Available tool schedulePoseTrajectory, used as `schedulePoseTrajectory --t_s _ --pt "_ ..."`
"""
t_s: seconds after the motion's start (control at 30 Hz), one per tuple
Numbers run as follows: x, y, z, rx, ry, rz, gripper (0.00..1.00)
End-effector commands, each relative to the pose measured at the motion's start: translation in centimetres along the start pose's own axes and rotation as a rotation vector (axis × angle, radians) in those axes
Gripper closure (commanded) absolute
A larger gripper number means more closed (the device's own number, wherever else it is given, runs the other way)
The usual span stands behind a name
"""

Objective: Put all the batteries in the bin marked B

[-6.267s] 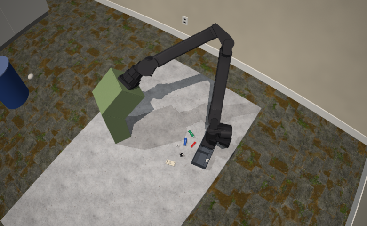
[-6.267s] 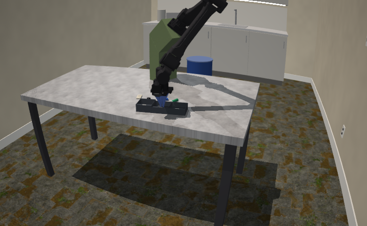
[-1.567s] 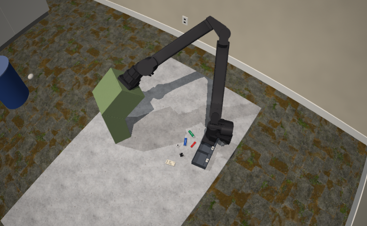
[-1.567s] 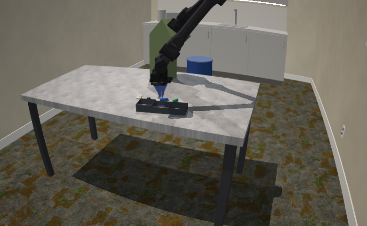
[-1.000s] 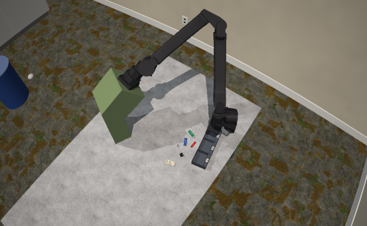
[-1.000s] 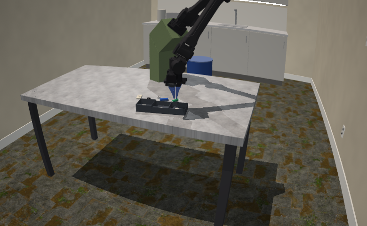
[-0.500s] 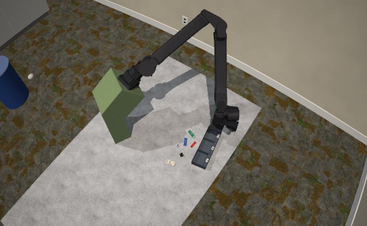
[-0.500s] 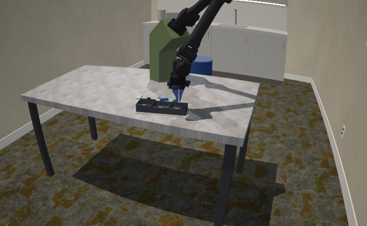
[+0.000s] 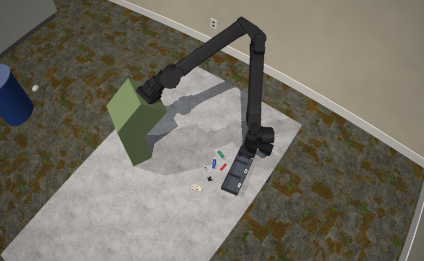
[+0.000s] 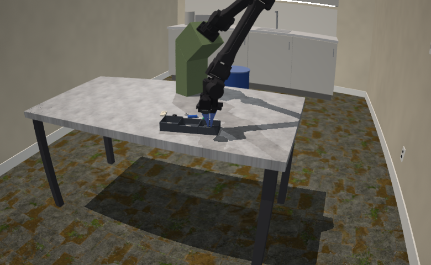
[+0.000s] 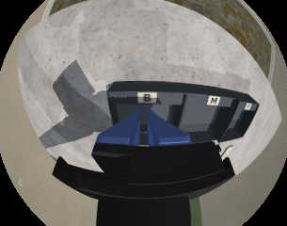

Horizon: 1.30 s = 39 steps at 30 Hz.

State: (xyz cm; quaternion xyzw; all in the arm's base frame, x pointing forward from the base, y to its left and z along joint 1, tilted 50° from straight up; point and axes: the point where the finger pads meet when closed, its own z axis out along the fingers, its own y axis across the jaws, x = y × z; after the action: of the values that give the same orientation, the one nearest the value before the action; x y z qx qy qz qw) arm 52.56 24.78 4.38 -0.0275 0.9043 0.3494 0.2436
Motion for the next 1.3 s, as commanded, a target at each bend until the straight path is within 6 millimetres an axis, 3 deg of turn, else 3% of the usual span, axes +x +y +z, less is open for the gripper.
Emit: schedulePoseTrajectory --t_s 0.0,1.27 --pt "0.5 0.1 1.1 -0.004 0.008 0.008 0.91" --pt "0.9 -1.1 1.0 0.006 0.008 0.012 0.91"
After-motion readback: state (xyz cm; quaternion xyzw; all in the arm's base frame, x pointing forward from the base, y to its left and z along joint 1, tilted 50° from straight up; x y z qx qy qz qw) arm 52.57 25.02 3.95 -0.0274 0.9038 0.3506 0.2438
